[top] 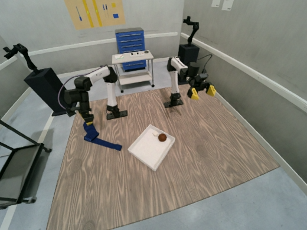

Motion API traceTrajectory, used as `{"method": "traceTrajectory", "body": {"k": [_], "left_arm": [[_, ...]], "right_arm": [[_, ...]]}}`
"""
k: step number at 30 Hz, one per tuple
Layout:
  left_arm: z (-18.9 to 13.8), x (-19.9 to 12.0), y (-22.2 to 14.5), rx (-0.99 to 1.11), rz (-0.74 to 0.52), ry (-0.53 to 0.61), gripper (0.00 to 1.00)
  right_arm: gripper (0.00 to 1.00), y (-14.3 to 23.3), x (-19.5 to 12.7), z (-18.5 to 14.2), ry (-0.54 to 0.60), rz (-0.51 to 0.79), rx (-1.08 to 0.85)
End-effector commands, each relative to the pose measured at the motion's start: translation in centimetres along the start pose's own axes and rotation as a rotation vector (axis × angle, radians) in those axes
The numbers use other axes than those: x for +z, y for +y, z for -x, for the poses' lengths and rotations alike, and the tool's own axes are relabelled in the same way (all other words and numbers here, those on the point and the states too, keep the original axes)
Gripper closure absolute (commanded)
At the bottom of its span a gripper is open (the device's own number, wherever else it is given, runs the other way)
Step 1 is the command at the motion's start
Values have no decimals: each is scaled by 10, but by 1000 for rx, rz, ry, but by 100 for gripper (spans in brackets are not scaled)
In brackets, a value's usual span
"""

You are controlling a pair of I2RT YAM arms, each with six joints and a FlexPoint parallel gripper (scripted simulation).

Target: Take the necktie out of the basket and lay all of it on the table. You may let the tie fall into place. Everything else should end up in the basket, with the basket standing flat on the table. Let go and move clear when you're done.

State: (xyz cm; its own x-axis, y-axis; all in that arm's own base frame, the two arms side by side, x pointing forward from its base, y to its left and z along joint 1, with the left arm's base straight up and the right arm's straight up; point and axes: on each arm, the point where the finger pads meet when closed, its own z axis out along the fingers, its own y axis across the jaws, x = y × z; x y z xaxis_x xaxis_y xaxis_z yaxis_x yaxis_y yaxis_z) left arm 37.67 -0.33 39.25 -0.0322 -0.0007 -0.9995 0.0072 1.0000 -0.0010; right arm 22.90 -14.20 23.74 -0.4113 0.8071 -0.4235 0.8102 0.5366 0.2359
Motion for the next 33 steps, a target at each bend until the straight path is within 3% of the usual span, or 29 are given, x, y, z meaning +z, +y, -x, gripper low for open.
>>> {"method": "traceTrajectory", "body": {"k": [1, 33], "left_arm": [[0, 0, 0, 0, 0, 0, 0], [0, 0, 0, 0, 0, 0, 0]], "right_arm": [[0, 26, -13, 15, -150, 95, -79], [0, 173, -82, 6, -681, 564, -581]]}}
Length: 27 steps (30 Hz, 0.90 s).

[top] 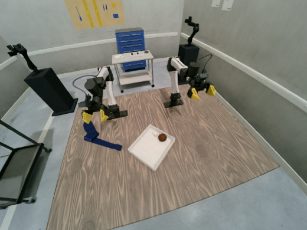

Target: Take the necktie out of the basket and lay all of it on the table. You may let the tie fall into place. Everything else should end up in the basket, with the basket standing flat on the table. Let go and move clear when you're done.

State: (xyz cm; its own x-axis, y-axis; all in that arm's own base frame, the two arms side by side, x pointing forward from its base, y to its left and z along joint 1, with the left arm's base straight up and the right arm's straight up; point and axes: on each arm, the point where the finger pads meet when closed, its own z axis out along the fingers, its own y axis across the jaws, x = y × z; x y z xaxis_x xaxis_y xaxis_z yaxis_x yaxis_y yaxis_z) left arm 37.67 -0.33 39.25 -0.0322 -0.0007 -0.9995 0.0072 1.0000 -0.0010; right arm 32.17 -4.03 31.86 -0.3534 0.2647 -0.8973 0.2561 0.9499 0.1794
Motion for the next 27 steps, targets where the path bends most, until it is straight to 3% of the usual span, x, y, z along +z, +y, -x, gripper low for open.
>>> {"method": "traceTrajectory", "body": {"k": [1, 9, 27], "left_arm": [[0, 0, 0, 0, 0, 0, 0], [0, 0, 0, 0, 0, 0, 0], [0, 0, 0, 0, 0, 0, 0]], "right_arm": [[0, 20, 0, 37, -183, 73, -80], [0, 46, 4, 52, -281, 158, -176], [0, 64, 7, 63, -350, 217, -242]]}}
